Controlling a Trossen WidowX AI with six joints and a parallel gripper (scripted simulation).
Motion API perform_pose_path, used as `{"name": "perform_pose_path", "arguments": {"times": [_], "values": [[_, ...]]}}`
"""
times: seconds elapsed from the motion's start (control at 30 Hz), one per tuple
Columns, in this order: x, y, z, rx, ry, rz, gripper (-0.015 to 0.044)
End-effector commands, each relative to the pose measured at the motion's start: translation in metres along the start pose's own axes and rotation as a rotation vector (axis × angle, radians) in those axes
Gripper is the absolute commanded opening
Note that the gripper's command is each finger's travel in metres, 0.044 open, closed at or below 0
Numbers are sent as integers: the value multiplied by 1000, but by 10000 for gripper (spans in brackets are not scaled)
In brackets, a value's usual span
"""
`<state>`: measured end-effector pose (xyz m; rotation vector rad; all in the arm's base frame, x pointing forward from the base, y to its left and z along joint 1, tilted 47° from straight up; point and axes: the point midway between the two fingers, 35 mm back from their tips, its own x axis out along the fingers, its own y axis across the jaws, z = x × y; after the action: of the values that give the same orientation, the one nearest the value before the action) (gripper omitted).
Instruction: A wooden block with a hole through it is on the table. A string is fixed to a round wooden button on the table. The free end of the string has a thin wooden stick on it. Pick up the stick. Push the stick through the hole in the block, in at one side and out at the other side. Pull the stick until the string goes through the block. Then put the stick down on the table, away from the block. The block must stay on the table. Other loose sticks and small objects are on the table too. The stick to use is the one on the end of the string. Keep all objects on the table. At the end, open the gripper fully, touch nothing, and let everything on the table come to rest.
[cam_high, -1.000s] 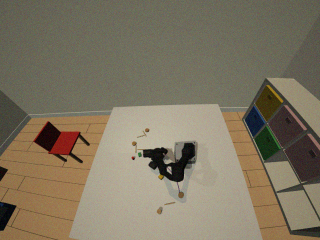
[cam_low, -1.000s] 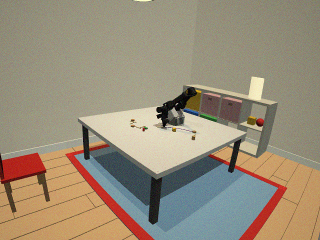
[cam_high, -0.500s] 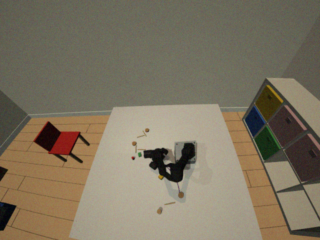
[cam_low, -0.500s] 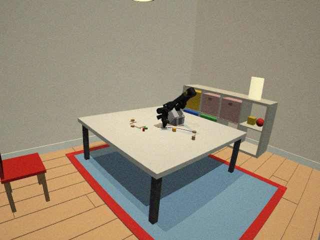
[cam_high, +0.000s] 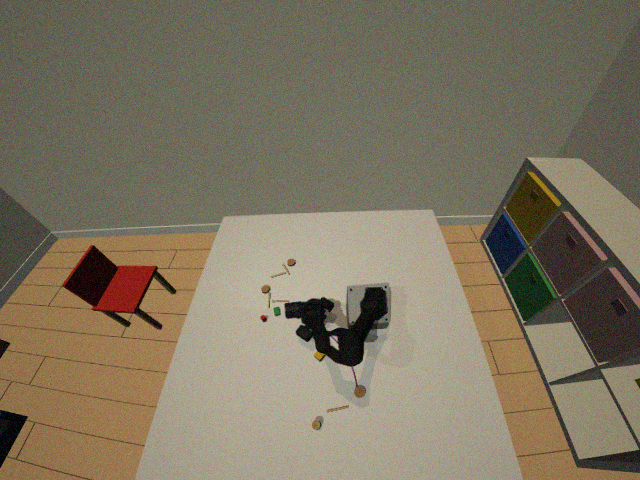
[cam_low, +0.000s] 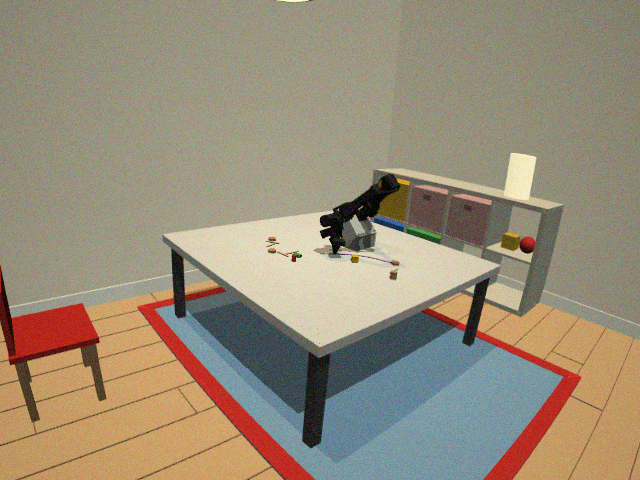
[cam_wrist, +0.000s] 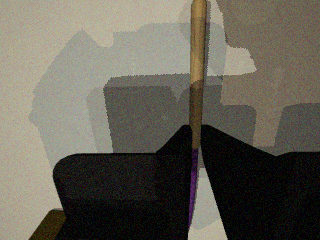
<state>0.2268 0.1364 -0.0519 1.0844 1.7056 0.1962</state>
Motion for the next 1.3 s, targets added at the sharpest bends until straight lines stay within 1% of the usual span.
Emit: {"name": "perform_pose_path", "arguments": {"times": [0.0,1.27], "values": [[-1,0,0,0,0,0,0],[-48,0,3,-1,-4,-4,0]]}}
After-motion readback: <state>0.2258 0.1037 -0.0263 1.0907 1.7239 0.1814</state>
